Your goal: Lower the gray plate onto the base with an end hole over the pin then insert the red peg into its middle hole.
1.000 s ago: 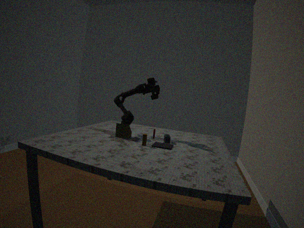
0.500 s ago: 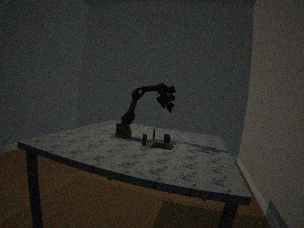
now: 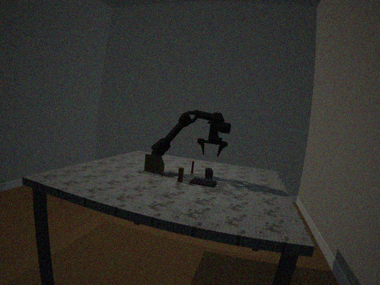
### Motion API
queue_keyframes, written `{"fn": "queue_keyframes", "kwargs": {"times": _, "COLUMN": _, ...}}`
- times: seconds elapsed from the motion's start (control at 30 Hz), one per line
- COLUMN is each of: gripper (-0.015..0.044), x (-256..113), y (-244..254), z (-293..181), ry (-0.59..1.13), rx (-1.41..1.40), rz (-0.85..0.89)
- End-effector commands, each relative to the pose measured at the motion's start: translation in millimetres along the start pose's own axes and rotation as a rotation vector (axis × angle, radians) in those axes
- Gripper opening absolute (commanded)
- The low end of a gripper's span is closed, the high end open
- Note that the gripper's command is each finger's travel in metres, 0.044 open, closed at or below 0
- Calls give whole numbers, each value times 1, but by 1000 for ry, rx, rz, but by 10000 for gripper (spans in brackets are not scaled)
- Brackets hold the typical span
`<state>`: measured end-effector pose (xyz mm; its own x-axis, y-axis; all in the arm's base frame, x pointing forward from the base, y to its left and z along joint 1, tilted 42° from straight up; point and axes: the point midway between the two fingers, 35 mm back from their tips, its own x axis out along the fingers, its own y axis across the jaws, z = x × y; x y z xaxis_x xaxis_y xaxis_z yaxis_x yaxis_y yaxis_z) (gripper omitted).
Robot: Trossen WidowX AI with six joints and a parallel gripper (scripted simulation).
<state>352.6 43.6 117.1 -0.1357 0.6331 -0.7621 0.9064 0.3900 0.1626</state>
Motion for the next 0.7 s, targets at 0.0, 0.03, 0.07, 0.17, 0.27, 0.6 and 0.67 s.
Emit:
{"fn": "queue_keyframes", "kwargs": {"times": 0.0, "gripper": 440, "x": -4, "y": 4, "z": -5, "ry": 11, "rx": 21, "rz": 17}}
{"fn": "queue_keyframes", "kwargs": {"times": 0.03, "gripper": 440, "x": -2, "y": 4, "z": -5, "ry": 11, "rx": 21, "rz": 17}}
{"fn": "queue_keyframes", "kwargs": {"times": 0.07, "gripper": 440, "x": 5, "y": 5, "z": -4, "ry": 11, "rx": 21, "rz": 17}}
{"fn": "queue_keyframes", "kwargs": {"times": 0.17, "gripper": 440, "x": 42, "y": 6, "z": -5, "ry": 12, "rx": 20, "rz": 18}}
{"fn": "queue_keyframes", "kwargs": {"times": 0.27, "gripper": 440, "x": 61, "y": 5, "z": -6, "ry": 13, "rx": 20, "rz": 18}}
{"fn": "queue_keyframes", "kwargs": {"times": 0.6, "gripper": 440, "x": 80, "y": 5, "z": -9, "ry": 14, "rx": 20, "rz": 19}}
{"fn": "queue_keyframes", "kwargs": {"times": 0.67, "gripper": 440, "x": 83, "y": 6, "z": -9, "ry": 14, "rx": 20, "rz": 19}}
